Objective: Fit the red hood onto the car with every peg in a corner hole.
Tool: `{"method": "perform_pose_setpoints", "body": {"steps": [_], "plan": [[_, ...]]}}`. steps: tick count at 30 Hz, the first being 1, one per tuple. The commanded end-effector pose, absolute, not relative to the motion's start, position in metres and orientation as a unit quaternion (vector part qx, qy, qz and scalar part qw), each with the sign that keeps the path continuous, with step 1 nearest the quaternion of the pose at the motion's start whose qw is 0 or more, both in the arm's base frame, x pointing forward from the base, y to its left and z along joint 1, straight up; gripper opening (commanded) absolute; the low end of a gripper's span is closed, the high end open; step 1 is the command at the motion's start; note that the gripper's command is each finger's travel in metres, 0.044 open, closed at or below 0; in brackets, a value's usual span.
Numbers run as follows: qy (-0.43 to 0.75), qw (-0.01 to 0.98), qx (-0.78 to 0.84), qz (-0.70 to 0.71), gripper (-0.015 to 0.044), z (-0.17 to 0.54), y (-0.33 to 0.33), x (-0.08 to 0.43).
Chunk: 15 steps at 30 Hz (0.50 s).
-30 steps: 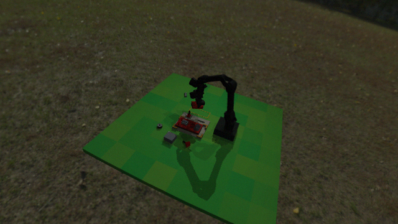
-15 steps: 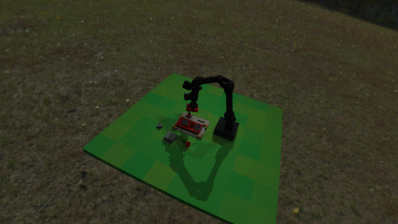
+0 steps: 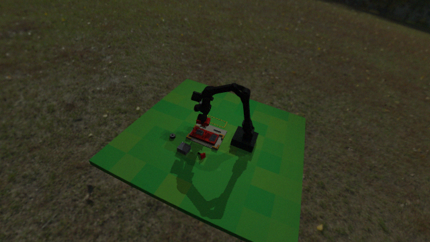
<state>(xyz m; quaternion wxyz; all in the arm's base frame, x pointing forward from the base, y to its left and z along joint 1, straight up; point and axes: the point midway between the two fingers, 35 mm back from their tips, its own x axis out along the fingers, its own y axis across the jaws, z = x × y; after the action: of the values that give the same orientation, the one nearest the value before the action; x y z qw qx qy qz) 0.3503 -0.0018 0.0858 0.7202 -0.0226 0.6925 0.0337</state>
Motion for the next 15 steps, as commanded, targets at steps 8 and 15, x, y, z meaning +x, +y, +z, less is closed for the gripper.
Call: {"method": "perform_pose_setpoints", "body": {"steps": [8,15], "plan": [[0.696,0.717,0.031,-0.020,0.0000,0.089,0.048,0.353],[0.696,0.717,0.034,-0.024,0.0000,0.086,0.050,0.354]]}}
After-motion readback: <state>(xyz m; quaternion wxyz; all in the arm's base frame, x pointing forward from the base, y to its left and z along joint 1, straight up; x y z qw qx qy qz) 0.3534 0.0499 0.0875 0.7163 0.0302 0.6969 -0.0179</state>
